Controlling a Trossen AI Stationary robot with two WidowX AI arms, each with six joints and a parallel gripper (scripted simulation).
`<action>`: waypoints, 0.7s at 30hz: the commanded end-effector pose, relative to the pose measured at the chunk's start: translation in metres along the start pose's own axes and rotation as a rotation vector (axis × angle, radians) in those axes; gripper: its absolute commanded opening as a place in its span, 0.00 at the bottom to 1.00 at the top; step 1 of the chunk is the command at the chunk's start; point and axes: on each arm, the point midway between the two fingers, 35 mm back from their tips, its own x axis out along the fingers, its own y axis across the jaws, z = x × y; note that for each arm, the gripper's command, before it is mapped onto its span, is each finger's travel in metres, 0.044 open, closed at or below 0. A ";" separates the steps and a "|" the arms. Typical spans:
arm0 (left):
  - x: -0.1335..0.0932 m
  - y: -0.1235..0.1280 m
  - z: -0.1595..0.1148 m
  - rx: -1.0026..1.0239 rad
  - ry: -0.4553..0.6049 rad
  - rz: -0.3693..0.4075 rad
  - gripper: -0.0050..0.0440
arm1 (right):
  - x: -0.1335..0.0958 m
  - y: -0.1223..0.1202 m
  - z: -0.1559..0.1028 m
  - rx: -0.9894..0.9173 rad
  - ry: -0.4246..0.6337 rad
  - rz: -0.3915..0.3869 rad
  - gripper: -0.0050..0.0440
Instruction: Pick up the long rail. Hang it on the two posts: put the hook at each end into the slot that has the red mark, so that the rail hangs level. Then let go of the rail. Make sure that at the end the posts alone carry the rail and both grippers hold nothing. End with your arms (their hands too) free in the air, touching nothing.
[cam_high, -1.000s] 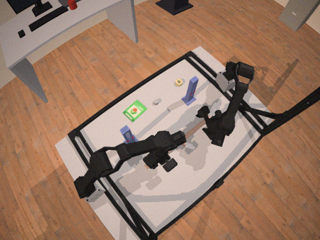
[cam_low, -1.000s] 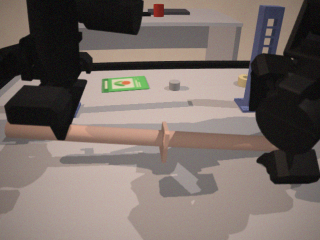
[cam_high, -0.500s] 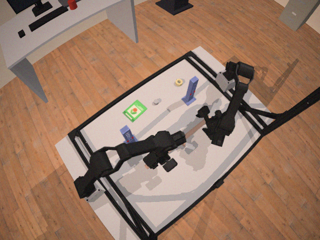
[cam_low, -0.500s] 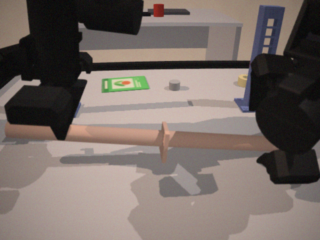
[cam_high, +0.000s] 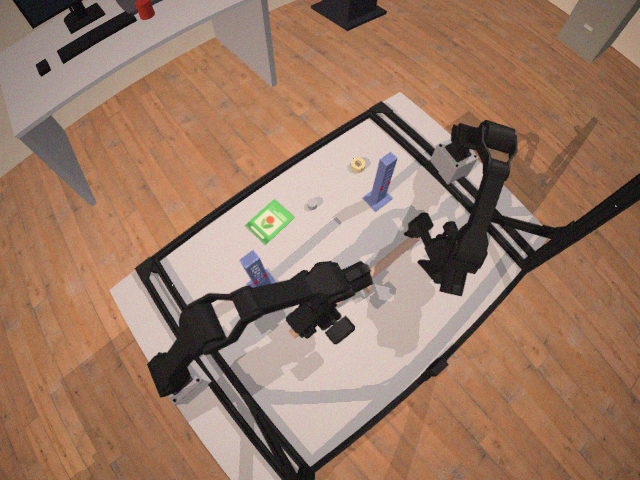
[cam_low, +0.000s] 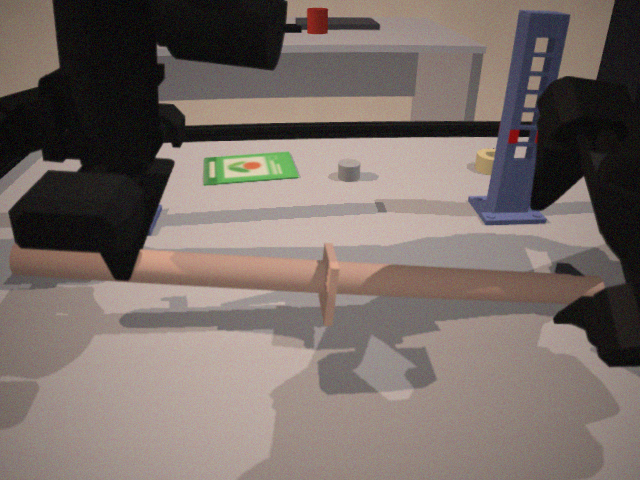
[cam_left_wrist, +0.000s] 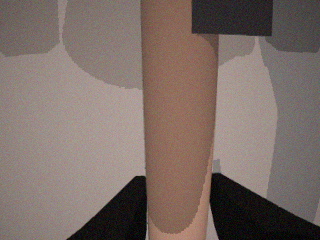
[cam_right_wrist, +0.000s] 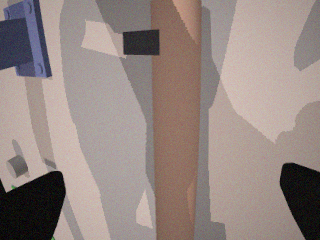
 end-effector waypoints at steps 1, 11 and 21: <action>-0.001 0.000 -0.001 -0.001 0.005 0.000 0.10 | -0.004 -0.002 -0.005 0.011 0.003 -0.006 1.00; 0.000 0.000 -0.001 -0.002 0.005 0.000 0.10 | -0.002 -0.001 -0.005 0.012 -0.003 -0.020 0.85; 0.000 0.000 -0.001 -0.003 0.005 0.000 0.10 | 0.009 0.006 -0.005 0.020 -0.042 -0.160 0.46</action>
